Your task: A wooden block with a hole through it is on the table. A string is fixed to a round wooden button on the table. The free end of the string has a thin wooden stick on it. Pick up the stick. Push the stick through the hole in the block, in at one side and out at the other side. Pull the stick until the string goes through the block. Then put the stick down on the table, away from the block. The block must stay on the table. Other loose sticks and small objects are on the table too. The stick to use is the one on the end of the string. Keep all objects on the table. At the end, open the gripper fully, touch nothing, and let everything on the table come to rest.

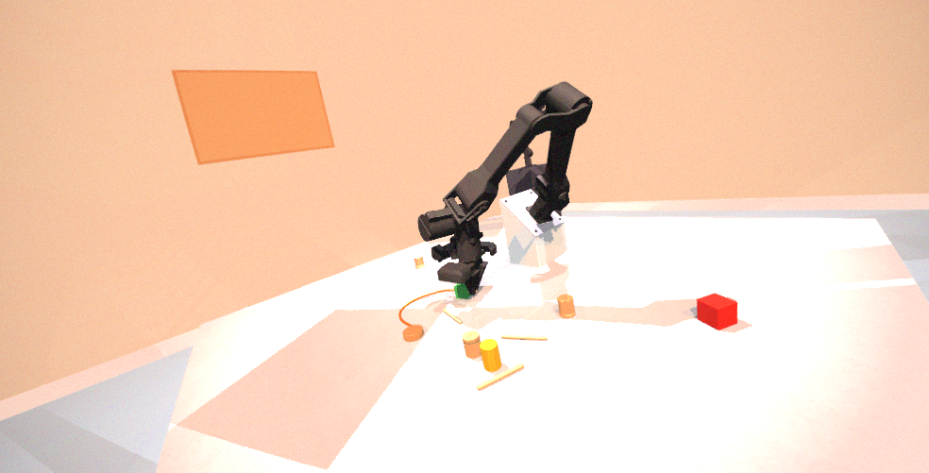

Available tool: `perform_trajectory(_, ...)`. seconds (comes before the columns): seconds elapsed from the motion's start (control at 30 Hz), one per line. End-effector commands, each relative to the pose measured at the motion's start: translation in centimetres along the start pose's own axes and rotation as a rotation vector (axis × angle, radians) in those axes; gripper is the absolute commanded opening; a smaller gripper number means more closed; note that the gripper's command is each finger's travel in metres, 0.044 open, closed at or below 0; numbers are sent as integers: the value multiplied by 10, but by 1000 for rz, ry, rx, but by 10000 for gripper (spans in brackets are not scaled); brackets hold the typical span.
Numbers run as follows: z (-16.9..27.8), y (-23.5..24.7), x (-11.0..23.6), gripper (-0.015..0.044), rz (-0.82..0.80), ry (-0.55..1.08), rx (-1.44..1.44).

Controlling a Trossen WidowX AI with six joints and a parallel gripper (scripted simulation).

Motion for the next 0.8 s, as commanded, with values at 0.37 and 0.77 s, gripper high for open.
perform_trajectory(0.37,1,-2,0,0,-9,-15,4)
perform_trajectory(0.77,1,-2,0,0,-12,-14,4)
Point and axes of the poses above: the point midway between the two fingers, 35 mm back from their tips, its own x axis back along the fingers, its own y axis across the jaws, z = x × y, the point moved 3 cm from there along x, back along the fingers, and after that the axes turned 10 degrees about -x, right-handed, at the moved point
